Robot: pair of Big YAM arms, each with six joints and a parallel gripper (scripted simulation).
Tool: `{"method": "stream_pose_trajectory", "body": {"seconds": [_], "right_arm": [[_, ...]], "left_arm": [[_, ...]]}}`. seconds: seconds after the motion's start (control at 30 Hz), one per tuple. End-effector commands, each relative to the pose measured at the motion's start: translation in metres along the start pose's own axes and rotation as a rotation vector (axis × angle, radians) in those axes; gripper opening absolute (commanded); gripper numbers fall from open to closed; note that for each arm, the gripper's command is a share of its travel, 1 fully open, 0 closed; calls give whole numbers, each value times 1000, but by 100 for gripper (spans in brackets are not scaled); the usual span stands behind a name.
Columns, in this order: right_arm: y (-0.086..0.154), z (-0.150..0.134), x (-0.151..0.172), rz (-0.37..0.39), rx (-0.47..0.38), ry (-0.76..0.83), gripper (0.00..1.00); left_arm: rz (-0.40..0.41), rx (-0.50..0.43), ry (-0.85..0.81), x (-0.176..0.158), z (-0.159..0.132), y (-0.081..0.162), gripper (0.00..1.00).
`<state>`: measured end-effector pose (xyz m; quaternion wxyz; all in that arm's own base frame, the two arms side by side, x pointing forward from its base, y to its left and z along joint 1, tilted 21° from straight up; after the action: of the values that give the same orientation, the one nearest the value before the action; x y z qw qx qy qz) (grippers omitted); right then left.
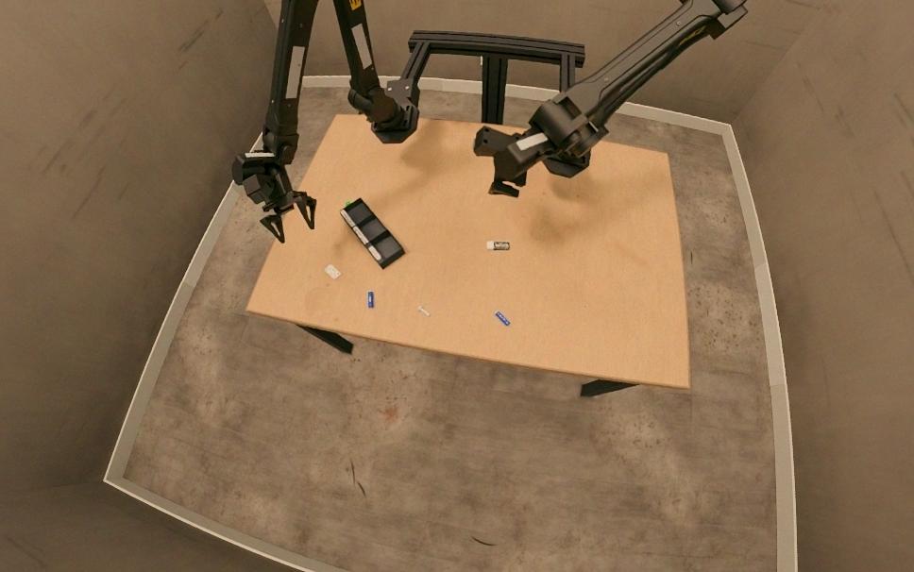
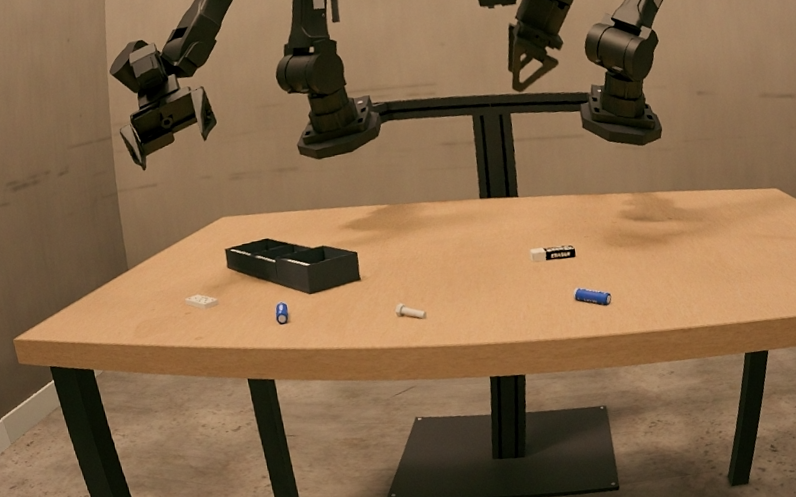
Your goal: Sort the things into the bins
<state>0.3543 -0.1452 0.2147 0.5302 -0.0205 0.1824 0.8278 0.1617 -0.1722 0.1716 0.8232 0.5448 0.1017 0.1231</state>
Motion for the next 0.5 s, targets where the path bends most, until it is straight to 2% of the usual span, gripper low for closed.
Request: {"method": "stream_pose_trajectory", "body": {"seconds": [0.0, 0.47], "right_arm": [[1, 3, -1, -3, -4, 7, 100], [1, 3, -1, -3, -4, 7, 100]], "left_arm": [[34, -57, 5, 5, 28, 29, 100], [57, -40, -32, 3, 23, 39, 100]]}}
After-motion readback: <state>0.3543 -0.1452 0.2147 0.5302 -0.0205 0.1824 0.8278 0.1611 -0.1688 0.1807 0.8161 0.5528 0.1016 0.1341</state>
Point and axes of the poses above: on each arm, the point where the finger pads meet when closed, its own y axis back along the fingers, its own x axis across the jaws, z = x × y, the point moved 6 cm from there along y, back along the fingers, and after that the axes turned 15 degrees about y, right-handed, at the moved point
